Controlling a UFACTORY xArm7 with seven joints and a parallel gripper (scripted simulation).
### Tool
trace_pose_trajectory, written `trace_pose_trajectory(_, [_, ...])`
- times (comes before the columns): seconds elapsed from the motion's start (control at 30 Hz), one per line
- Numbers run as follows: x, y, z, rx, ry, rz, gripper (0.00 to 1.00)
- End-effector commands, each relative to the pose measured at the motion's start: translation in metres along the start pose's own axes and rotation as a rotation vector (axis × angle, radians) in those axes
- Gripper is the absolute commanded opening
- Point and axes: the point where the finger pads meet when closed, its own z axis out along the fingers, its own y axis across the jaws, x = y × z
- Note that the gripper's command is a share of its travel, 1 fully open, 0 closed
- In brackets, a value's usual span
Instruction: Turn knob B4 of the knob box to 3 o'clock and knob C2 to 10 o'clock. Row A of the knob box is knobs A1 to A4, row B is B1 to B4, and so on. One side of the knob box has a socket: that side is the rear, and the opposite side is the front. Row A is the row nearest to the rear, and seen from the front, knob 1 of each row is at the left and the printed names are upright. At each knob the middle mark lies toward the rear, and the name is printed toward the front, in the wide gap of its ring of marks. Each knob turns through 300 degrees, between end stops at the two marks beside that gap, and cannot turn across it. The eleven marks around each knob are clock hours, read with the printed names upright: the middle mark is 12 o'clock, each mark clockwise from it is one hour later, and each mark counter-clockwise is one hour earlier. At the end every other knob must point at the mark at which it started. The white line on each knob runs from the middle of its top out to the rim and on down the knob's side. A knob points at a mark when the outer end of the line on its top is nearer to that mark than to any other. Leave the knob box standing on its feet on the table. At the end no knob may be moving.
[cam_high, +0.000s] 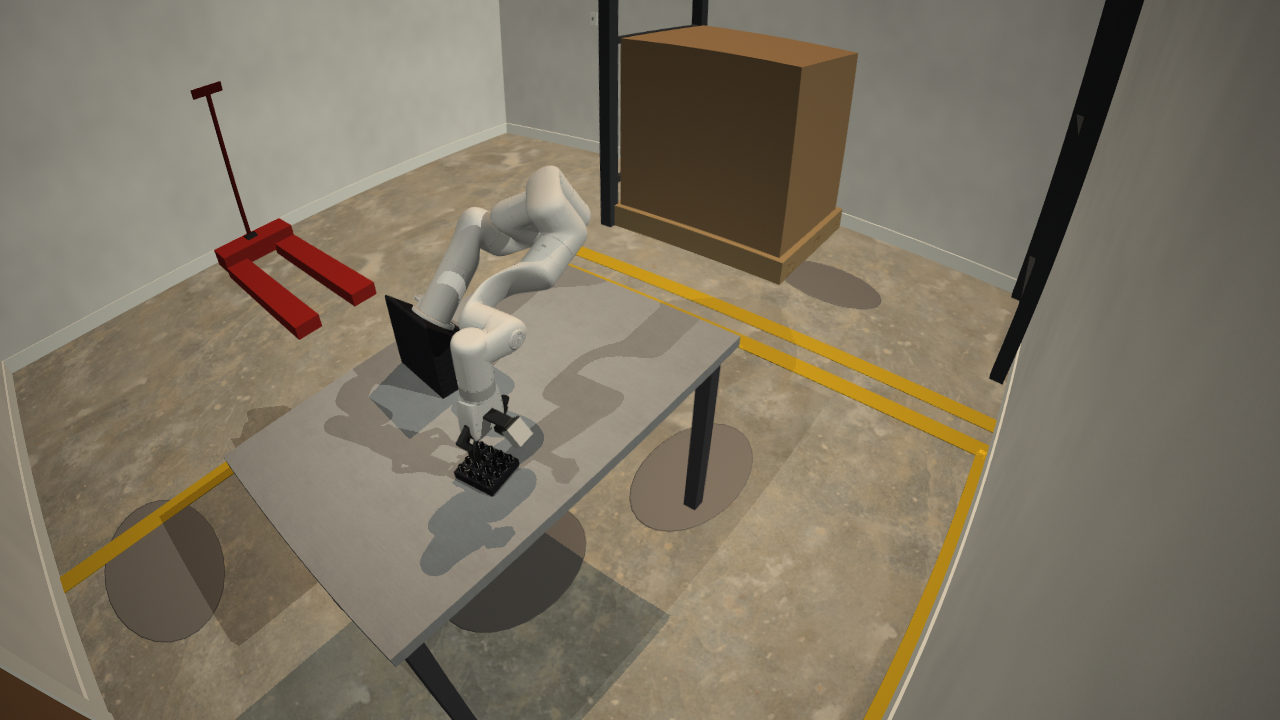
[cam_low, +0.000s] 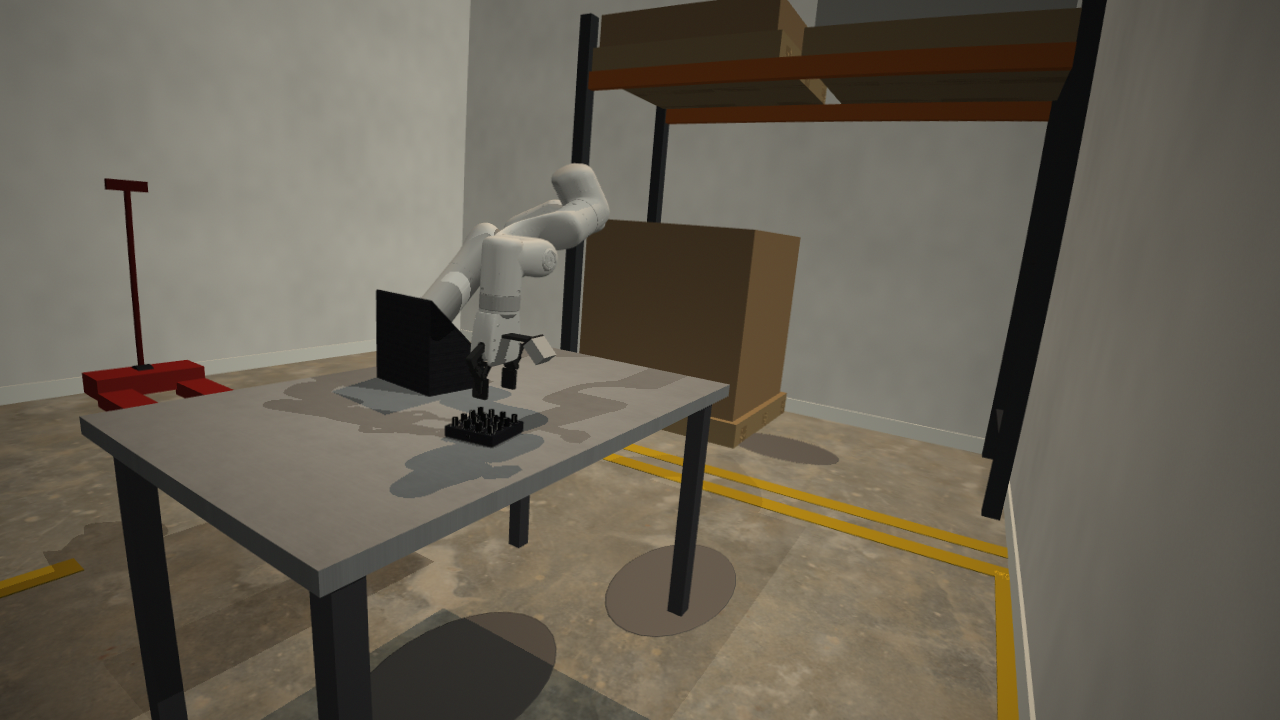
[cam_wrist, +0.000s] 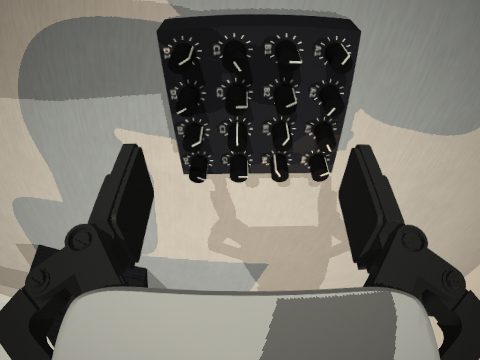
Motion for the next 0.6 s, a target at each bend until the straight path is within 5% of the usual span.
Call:
trace_pose_trajectory(0.0, [0.002, 0.002, -0.002, -0.004, 0.005, -0.004, 1.0])
trace_pose_trajectory(0.57, [-0.007, 0.013, 0.004, -0.002, 0.023, -0.003, 1.0])
